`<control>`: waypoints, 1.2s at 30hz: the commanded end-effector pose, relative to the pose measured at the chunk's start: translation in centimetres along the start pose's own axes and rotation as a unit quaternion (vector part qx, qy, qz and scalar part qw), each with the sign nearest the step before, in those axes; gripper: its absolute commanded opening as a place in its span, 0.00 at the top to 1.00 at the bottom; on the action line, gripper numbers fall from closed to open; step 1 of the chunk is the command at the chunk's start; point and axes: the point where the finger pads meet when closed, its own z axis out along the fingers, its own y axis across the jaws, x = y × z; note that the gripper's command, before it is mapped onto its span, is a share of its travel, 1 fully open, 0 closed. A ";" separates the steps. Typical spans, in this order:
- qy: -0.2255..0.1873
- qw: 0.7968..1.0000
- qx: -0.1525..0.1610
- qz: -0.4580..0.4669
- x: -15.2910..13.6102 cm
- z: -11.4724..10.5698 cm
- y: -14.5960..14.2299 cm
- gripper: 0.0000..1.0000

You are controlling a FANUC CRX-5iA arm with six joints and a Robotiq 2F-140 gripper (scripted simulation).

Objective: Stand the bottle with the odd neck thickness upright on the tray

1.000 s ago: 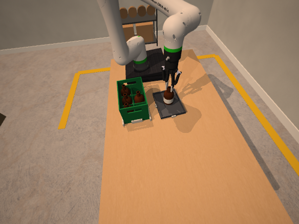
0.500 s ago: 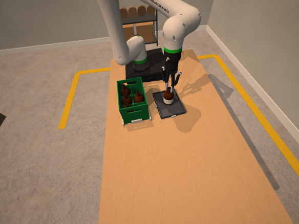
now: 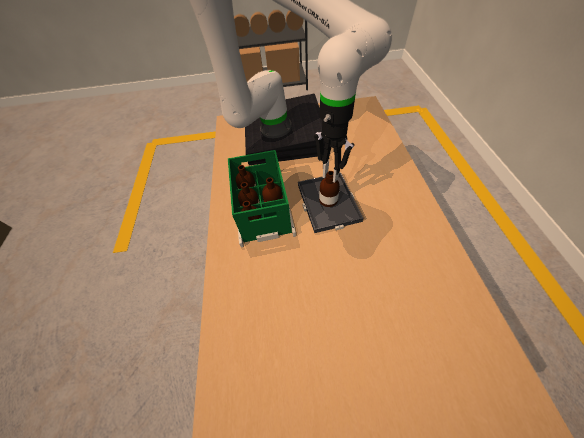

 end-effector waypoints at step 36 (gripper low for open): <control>0.000 1.000 -0.001 0.000 0.0 0.5 0.1 0.90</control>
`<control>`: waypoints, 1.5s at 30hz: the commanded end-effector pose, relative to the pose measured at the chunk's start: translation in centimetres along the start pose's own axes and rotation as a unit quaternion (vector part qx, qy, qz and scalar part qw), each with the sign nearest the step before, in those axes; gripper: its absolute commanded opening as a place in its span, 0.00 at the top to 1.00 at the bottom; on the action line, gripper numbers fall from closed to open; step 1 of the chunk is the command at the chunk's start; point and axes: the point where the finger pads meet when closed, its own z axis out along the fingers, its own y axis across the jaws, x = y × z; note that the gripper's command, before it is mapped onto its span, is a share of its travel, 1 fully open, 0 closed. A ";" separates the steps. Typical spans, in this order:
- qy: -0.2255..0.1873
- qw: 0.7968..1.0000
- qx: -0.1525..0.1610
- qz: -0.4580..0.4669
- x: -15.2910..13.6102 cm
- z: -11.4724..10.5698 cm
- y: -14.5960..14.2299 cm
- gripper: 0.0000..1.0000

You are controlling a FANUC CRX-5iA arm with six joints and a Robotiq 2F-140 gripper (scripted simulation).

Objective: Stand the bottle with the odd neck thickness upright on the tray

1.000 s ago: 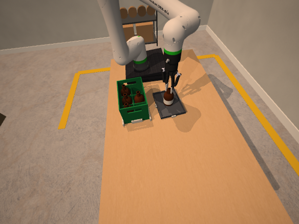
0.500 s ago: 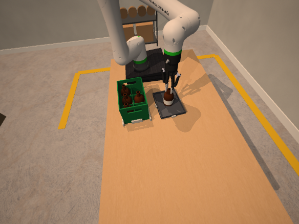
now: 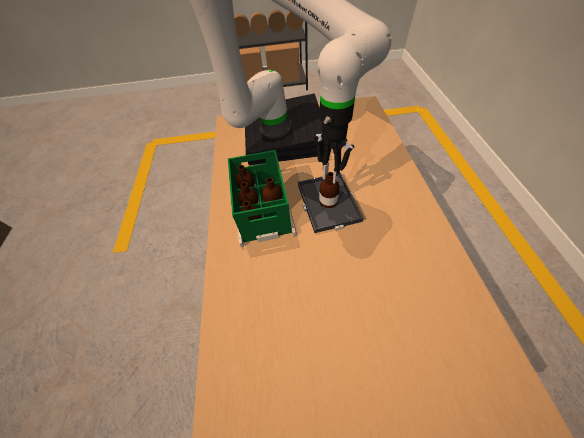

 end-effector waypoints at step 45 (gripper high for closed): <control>0.000 1.000 -0.001 0.000 0.0 -0.1 0.1 0.00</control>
